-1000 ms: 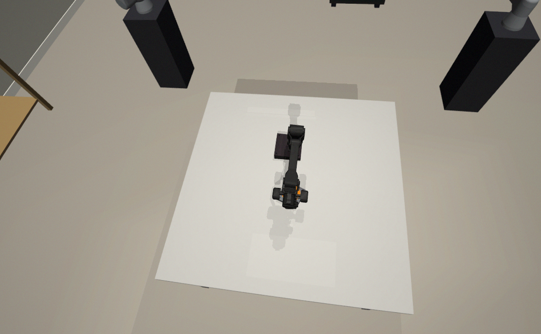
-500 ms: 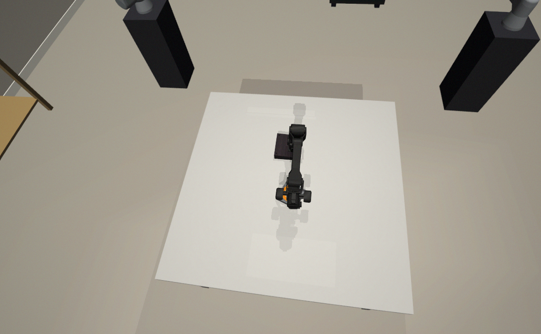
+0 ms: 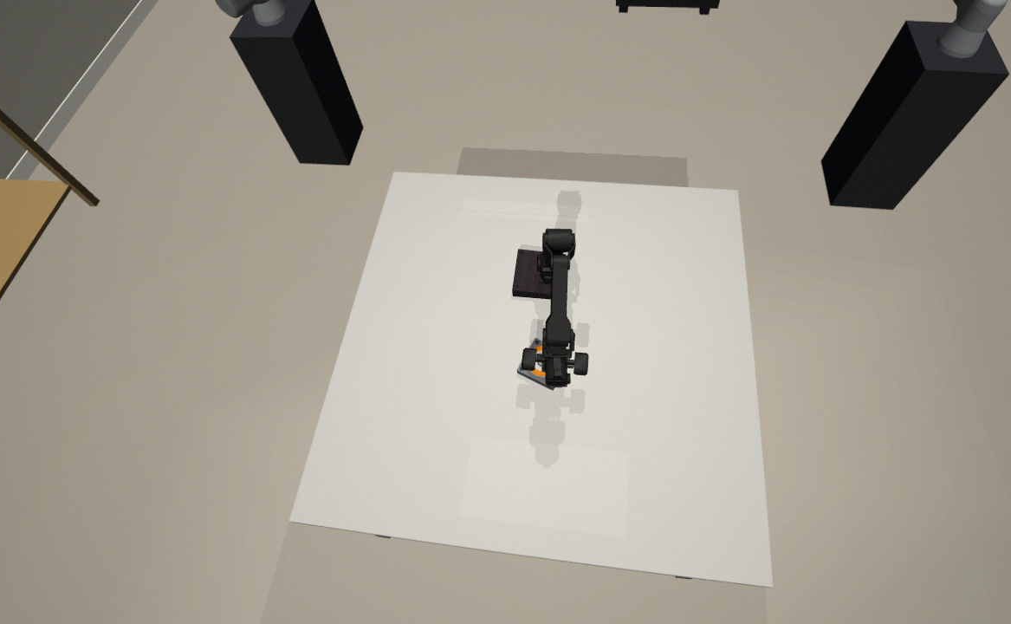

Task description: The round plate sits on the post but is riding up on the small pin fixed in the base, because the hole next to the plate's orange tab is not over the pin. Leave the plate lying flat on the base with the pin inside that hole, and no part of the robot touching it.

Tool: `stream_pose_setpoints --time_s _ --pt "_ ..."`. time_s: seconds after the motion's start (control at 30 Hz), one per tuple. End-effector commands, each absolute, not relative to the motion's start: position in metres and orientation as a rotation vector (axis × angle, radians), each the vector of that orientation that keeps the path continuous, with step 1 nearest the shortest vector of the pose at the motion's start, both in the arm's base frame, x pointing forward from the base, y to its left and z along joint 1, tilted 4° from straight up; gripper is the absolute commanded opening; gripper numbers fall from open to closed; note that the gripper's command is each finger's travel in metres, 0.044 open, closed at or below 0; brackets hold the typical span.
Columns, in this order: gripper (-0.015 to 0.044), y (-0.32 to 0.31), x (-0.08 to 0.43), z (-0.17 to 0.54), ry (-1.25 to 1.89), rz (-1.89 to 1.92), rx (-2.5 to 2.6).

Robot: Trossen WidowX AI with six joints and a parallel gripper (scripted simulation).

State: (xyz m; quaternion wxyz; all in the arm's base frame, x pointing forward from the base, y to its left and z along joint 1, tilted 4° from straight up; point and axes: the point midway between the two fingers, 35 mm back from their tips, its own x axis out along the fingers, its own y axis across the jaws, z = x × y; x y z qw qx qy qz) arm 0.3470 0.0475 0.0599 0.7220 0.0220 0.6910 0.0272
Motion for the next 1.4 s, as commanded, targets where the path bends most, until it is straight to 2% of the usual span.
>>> stream_pose_setpoints --time_s 0.0,0.33,0.67,1.37 --pt "0.0000 0.050 0.343 0.060 1.529 0.059 0.056" --pt "0.0000 0.054 0.338 0.063 1.529 0.059 0.056" --pt "0.0000 0.049 0.333 0.108 1.530 0.059 0.056" --pt "0.0000 0.049 0.333 0.100 1.537 0.051 0.057"
